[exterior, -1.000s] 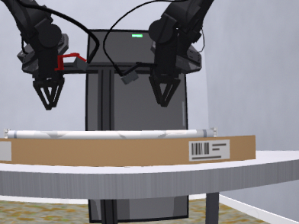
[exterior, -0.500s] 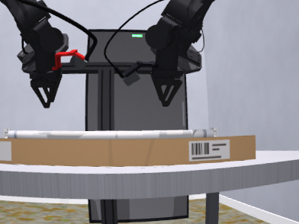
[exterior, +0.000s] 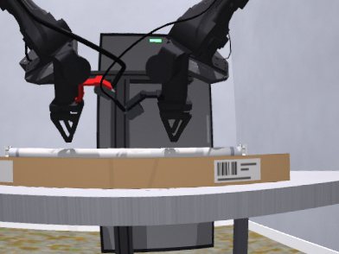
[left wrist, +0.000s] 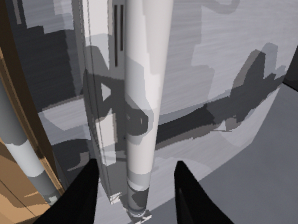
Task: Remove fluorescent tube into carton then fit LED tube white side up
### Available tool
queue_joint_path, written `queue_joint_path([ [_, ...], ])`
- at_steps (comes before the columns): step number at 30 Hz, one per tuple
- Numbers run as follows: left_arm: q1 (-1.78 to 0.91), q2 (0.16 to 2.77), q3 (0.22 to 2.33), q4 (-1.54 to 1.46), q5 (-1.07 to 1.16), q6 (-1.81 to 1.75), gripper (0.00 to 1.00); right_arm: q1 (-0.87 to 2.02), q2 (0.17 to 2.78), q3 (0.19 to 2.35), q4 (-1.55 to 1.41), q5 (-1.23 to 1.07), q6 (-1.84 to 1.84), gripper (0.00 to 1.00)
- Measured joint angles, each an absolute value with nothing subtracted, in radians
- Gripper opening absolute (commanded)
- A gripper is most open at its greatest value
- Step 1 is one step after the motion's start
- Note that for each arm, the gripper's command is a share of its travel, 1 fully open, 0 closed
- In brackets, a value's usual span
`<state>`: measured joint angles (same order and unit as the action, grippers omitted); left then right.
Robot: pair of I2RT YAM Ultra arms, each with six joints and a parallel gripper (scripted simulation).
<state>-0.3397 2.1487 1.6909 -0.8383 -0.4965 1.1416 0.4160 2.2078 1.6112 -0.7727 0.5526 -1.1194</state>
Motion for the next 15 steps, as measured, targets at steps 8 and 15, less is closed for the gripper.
queue_joint_path([
  [8, -0.340, 2.155, 1.692, -0.836, -0.496, 1.143, 0.49, 0.416, 2.218, 1.616, -0.768, 0.552, -1.119, 0.49],
  [15, -0.317, 2.180, 1.675, -0.788, -0.495, 1.159, 0.49, 0.389, 2.241, 1.599, -0.709, 0.549, -1.138, 0.49],
])
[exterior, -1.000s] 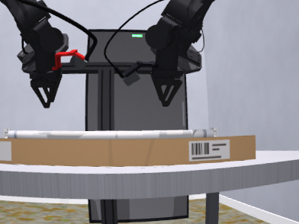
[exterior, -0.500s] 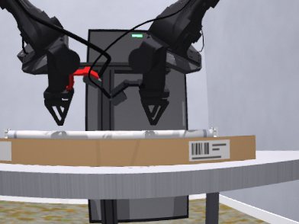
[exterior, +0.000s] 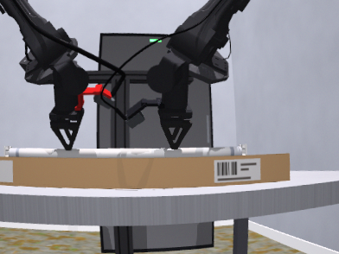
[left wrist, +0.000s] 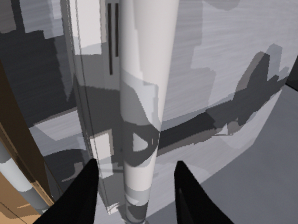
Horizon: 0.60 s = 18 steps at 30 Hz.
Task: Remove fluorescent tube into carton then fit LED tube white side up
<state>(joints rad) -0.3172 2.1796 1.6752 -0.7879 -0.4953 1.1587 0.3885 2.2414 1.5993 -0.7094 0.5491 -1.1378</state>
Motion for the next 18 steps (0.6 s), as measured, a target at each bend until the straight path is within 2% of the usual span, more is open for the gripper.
queue_joint_path([
  [18, -0.290, 2.247, 1.655, -0.696, -0.487, 1.200, 0.49, 0.358, 2.312, 1.593, -0.625, 0.540, -1.182, 0.49],
])
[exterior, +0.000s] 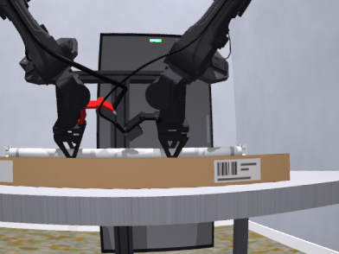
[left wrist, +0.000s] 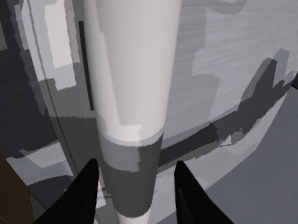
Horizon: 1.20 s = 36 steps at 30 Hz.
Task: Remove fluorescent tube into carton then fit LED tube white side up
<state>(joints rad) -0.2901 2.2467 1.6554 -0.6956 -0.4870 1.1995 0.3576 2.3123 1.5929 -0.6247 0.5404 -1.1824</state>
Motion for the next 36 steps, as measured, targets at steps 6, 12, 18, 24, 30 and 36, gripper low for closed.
queue_joint_path([
  [6, -0.290, 2.246, 1.655, -0.694, -0.487, 1.202, 0.49, 0.357, 2.312, 1.601, -0.625, 0.540, -1.184, 0.49],
  [12, -0.290, 2.247, 1.657, -0.696, -0.487, 1.203, 0.49, 0.357, 2.313, 1.602, -0.624, 0.540, -1.185, 0.49],
  [18, -0.286, 2.251, 1.664, -0.694, -0.485, 1.204, 0.11, 0.357, 2.313, 1.602, -0.624, 0.540, -1.185, 0.49],
  [24, -0.286, 2.251, 1.664, -0.694, -0.485, 1.204, 0.11, 0.357, 2.313, 1.602, -0.624, 0.540, -1.185, 0.49],
  [30, -0.286, 2.251, 1.664, -0.694, -0.485, 1.204, 0.11, 0.357, 2.313, 1.602, -0.624, 0.540, -1.185, 0.49],
  [36, -0.286, 2.251, 1.664, -0.695, -0.483, 1.205, 0.11, 0.358, 2.313, 1.602, -0.627, 0.540, -1.187, 0.11],
])
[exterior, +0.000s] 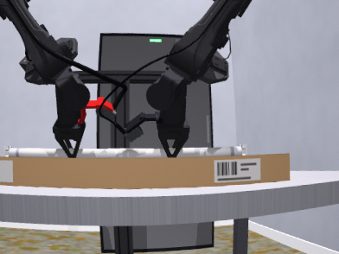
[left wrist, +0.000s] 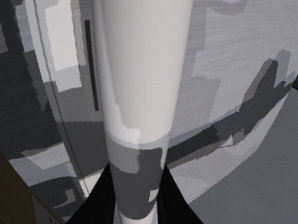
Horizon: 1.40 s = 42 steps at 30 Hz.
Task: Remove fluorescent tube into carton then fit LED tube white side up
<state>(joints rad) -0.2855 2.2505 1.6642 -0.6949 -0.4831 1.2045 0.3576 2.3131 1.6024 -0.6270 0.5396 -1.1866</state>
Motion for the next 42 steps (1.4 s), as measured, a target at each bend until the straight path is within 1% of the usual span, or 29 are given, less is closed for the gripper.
queue_joint_path([
  [26, -0.286, 2.243, 1.648, -0.676, -0.484, 1.210, 0.11, 0.360, 2.307, 1.585, -0.604, 0.547, -1.192, 0.11],
  [42, -0.297, 2.183, 1.503, -0.493, -0.521, 1.246, 0.11, 0.372, 2.255, 1.449, -0.422, 0.582, -1.233, 0.11],
])
